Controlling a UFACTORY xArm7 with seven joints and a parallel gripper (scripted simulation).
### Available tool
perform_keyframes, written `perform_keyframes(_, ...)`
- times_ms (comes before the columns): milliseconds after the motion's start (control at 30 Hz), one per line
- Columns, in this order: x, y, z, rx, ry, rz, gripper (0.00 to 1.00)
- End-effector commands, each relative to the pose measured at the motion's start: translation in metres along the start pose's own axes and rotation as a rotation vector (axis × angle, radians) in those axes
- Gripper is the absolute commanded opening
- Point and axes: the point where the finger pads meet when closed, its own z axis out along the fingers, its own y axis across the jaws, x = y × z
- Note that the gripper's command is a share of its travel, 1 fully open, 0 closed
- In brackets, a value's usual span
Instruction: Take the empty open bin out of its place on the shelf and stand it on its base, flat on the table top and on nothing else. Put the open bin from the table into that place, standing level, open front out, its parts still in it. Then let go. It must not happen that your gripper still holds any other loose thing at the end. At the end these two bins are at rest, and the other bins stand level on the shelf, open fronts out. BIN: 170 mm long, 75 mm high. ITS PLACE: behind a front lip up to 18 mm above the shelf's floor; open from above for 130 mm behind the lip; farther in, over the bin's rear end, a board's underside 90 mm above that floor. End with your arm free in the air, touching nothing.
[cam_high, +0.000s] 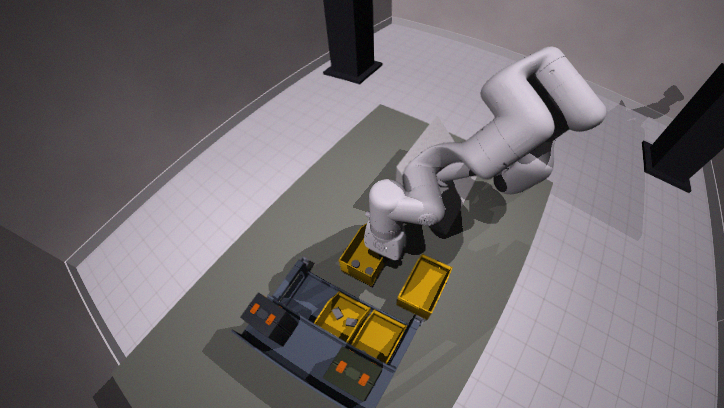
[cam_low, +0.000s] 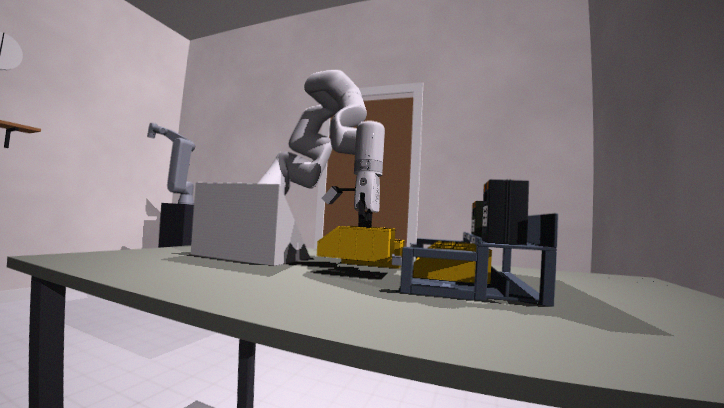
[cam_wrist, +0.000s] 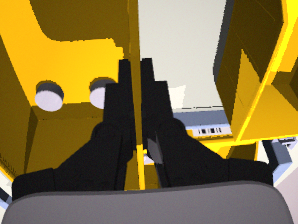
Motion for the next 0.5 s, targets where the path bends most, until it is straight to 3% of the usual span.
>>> perform_keyframes(0, 0.001, -0.041, 0.0, 0.0, -0.003, 0.002, 0.0)
perform_keyframes(200, 0.004, -0.081, 0.001, 0.0, -0.003, 0.001, 0.0)
perform_keyframes(467, 0.004, -0.087, 0.001, 0.0, -0.003, 0.001, 0.0)
